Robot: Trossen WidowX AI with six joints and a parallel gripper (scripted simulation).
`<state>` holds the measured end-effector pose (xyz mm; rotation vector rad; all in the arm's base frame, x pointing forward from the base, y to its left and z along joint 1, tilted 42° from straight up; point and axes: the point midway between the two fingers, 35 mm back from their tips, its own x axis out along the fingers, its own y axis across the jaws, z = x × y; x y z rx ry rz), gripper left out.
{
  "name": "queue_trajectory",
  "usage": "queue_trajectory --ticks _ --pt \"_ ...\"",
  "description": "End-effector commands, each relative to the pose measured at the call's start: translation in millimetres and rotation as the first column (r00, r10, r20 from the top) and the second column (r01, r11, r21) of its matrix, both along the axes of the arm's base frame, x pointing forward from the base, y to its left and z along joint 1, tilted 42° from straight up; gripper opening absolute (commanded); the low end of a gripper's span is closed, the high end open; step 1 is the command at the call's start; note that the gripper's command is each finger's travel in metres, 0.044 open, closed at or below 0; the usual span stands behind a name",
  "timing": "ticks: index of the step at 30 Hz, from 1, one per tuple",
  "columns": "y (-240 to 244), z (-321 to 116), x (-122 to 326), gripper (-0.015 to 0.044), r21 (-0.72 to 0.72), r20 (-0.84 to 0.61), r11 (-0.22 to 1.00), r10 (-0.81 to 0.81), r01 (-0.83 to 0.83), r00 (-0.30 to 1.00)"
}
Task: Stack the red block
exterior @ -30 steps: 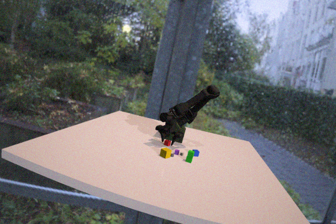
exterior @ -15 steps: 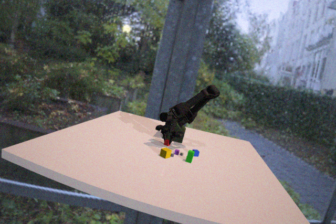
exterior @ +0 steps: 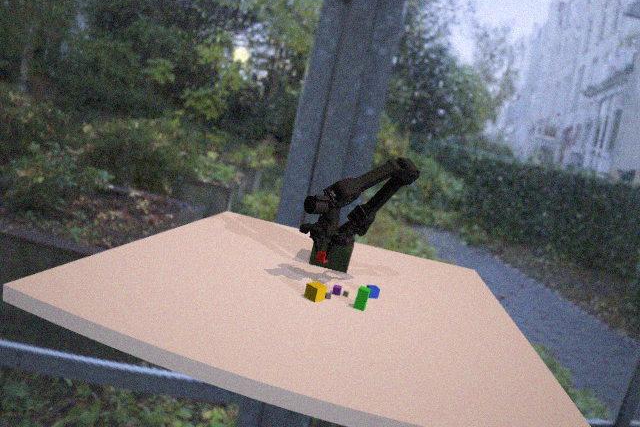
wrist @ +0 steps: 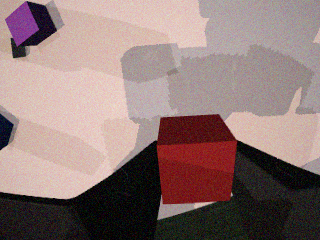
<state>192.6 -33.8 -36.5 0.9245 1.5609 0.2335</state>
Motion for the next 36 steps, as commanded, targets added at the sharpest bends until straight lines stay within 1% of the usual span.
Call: queue_trajectory --ticks 1,11,19,28,36 --pt "-13.2 13.1 0.6 0.0 -0.009 0.009 1.0 0.007 -0.006 1.0" --pt "-40.7 44.4 -2.5 0.0 -0.01 0.008 1.0 0.007 -0.007 1.0" --pt "-41.0 45.4 -2.1 0.0 -0.01 0.008 1.0 0.007 -0.007 1.0" --pt "-33.5 62.2 39.9 0.0 -0.031 0.021 0.999 0.035 -0.035 0.999" --pt "-25.5 79.1 79.4 0.0 -0.041 0.019 0.999 0.025 -0.024 1.0"
